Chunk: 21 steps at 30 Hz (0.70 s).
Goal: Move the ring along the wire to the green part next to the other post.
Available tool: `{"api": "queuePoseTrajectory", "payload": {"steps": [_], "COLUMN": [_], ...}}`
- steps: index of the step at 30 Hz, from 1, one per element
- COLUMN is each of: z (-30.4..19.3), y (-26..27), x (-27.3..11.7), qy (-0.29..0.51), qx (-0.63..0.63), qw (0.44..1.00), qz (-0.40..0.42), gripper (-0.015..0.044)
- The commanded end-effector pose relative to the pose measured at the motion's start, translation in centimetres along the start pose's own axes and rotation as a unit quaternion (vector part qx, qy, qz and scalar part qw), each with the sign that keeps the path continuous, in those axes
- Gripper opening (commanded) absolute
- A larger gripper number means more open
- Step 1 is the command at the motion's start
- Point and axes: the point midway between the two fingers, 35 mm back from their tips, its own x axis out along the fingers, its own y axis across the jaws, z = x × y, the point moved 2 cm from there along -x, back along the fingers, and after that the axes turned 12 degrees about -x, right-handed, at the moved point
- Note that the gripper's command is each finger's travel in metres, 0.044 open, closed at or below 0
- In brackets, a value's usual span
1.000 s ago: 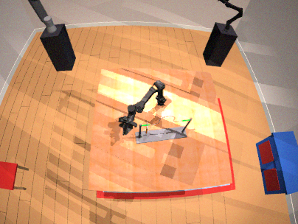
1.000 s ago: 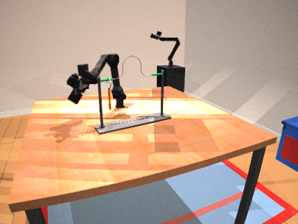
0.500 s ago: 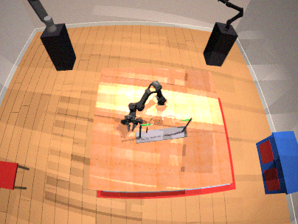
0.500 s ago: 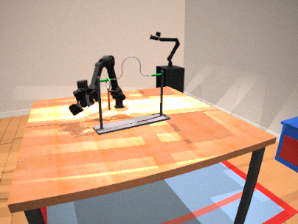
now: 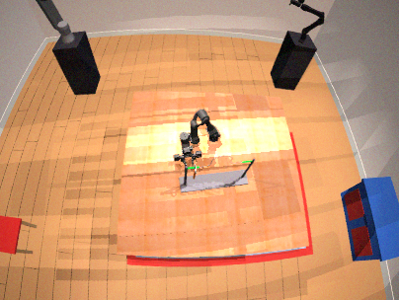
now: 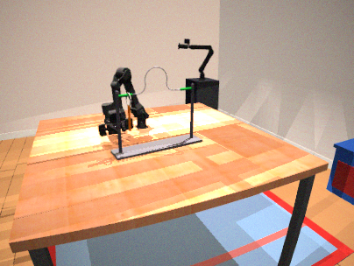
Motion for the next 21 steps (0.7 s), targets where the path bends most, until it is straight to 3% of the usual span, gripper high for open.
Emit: {"api": "queuePoseTrajectory", "payload": {"steps": [1,21], "z": [0.0,5.1], "y": [1.3,0.7], "x": [-0.6,4.1], "qy": [-0.006,-0.015], "qx": [-0.027,-0.028], "qw": [1.000,0.999], "qz": [0.016,-0.022], "gripper": [0.0160,0.0160]}}
